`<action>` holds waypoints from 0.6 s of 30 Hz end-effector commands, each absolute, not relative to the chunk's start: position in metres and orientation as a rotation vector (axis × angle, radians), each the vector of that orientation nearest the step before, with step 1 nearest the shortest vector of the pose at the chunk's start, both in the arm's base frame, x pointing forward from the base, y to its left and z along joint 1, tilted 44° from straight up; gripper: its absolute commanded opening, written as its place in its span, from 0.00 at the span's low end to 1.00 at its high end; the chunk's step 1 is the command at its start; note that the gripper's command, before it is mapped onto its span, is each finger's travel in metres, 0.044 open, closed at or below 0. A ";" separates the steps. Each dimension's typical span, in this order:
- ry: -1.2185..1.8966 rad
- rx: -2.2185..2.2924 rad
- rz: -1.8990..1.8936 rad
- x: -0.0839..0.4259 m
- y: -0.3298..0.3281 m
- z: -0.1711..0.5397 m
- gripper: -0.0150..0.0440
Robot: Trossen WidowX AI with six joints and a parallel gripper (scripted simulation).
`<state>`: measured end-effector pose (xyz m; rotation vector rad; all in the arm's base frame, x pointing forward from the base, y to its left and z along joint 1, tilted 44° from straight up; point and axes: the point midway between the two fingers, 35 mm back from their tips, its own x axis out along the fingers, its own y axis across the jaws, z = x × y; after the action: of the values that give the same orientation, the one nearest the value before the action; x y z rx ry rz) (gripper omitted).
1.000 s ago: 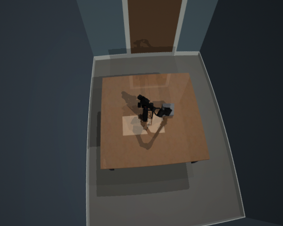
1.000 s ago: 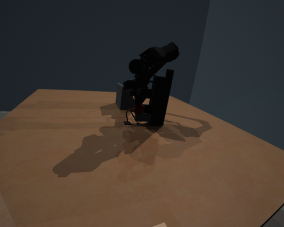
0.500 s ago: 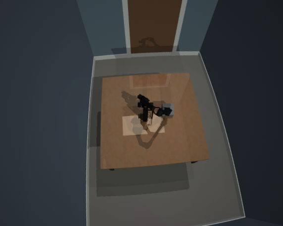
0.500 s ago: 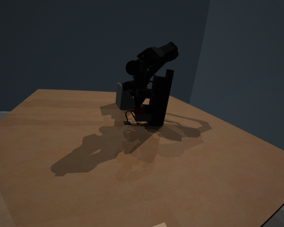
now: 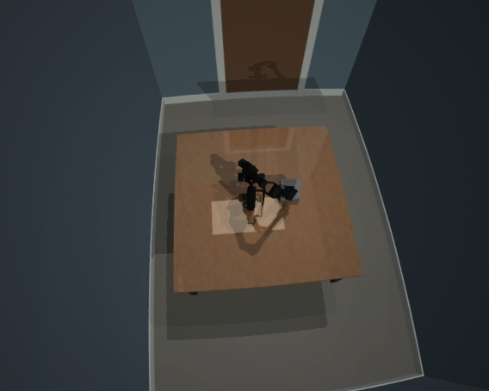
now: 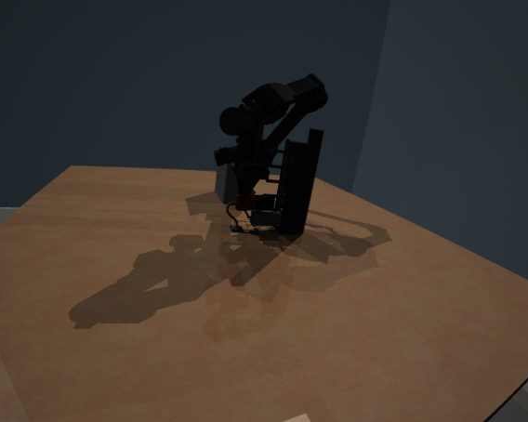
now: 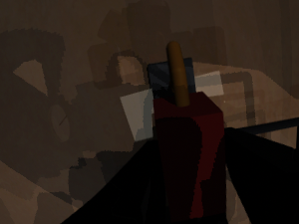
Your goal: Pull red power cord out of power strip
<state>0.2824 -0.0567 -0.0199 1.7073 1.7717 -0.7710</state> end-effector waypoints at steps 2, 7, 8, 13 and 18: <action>1.774 1.707 -0.765 0.282 -0.049 -0.017 0.57; 1.774 1.707 -0.765 0.282 -0.049 -0.017 0.79; 1.774 1.707 -0.765 0.282 -0.049 -0.017 0.83; 1.770 1.705 -0.768 0.285 -0.077 -0.033 1.00; 1.769 1.704 -0.768 0.283 -0.102 -0.049 1.00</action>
<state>0.2836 -0.0886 -0.0423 1.7077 1.7716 -0.7687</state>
